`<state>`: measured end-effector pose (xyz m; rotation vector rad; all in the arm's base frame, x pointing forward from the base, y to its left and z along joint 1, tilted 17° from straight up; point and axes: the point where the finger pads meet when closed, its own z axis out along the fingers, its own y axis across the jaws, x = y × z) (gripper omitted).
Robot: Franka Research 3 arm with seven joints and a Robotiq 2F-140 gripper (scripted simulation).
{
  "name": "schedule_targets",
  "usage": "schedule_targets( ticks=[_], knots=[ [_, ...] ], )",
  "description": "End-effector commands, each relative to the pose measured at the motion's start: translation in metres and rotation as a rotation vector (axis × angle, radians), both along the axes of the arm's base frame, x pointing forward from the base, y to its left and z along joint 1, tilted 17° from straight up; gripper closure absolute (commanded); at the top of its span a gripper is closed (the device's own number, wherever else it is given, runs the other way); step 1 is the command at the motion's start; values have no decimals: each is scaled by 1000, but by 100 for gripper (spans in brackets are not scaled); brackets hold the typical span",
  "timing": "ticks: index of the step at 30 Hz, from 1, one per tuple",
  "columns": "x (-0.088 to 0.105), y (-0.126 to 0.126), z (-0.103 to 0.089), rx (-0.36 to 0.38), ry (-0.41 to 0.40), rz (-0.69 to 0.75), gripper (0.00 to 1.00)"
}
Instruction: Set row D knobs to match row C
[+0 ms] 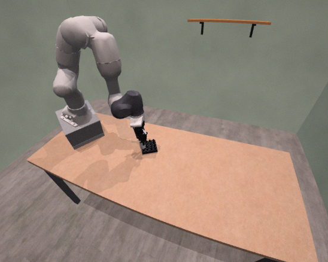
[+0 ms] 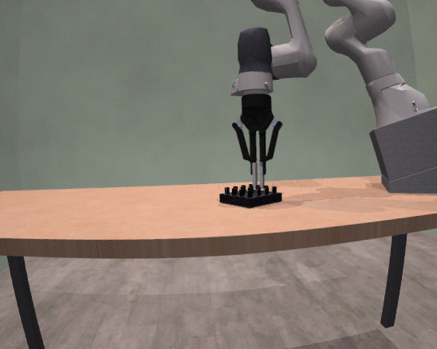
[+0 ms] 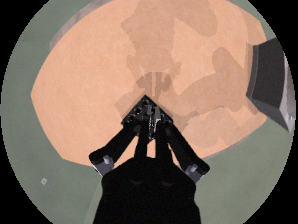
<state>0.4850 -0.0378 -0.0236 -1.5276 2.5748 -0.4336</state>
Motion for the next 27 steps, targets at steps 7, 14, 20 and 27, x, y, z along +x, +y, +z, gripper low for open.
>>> schedule_targets(
  ticks=[7,14,20,27],
  knots=[
    [1,1,1,-56,52,250,95],
    [1,1,1,-90,77,383,95],
    [1,1,1,-108,91,457,95],
    [1,1,1,-140,115,583,95]
  ],
)
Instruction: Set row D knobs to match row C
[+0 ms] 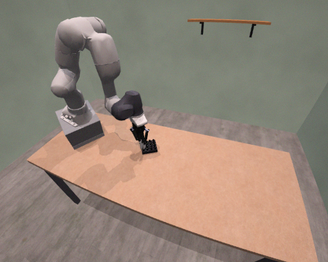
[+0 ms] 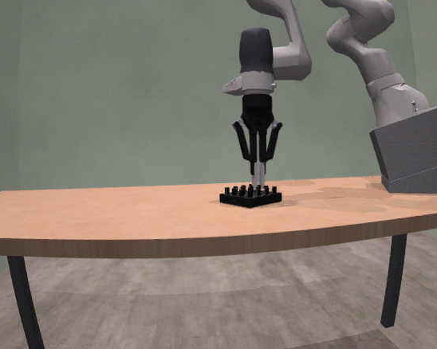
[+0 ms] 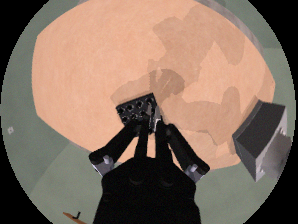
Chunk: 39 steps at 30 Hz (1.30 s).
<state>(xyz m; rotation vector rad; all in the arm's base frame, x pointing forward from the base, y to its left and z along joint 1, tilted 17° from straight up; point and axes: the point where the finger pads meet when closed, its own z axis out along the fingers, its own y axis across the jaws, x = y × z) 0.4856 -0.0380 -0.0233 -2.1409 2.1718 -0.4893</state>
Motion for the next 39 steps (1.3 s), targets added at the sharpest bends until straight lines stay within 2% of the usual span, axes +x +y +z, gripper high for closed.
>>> schedule_targets(
  ticks=[1,8,31,32,39],
  knots=[
    [1,1,0,-26,44,132,95],
    [1,1,0,-43,57,197,95],
    [1,1,0,-47,60,215,95],
    [1,1,0,-47,60,215,88],
    [1,1,0,-47,60,215,88]
  ],
)
